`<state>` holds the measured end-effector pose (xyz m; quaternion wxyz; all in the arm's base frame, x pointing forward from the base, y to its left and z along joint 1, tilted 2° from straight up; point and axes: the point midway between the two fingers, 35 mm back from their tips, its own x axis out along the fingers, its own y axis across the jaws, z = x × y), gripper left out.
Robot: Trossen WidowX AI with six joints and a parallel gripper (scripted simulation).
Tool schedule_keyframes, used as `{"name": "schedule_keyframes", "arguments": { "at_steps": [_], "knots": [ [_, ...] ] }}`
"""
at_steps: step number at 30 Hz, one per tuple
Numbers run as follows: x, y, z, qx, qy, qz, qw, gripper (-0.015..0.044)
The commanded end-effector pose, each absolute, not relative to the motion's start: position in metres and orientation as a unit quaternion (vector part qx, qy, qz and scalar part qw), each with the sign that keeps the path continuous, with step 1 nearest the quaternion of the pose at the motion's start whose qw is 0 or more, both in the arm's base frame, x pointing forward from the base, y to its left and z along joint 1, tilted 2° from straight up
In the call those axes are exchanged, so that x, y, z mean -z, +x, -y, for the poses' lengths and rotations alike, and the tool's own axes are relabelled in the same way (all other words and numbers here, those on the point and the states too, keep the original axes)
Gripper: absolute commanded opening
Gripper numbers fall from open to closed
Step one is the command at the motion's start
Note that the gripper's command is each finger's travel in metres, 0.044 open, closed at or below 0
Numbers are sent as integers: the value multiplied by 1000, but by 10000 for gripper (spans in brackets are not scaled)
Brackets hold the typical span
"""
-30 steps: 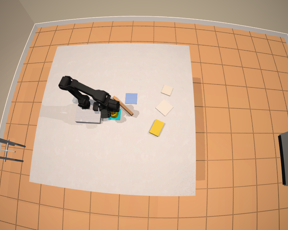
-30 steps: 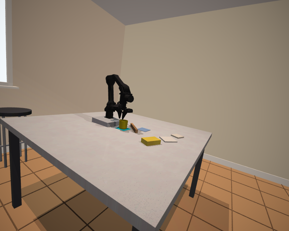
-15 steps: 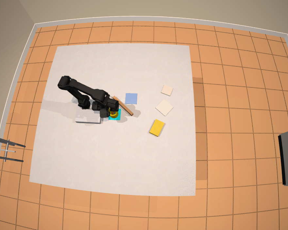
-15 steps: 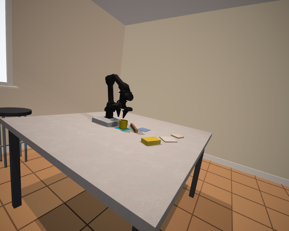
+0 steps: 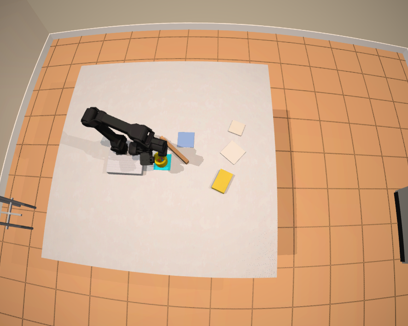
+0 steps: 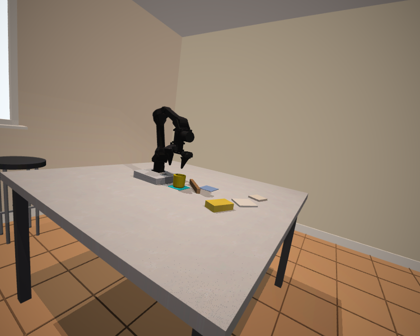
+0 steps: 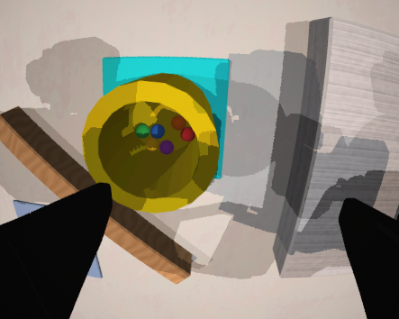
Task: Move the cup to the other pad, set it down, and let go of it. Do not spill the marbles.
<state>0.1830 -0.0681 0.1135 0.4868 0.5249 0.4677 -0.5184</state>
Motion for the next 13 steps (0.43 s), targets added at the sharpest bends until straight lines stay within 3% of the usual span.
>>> {"name": "schedule_keyframes", "arguments": {
  "at_steps": [1,13],
  "knots": [
    [-128,185,68,513,527,-464,493,440],
    [-149,177,68,516,526,-465,491,440]
  ]
}}
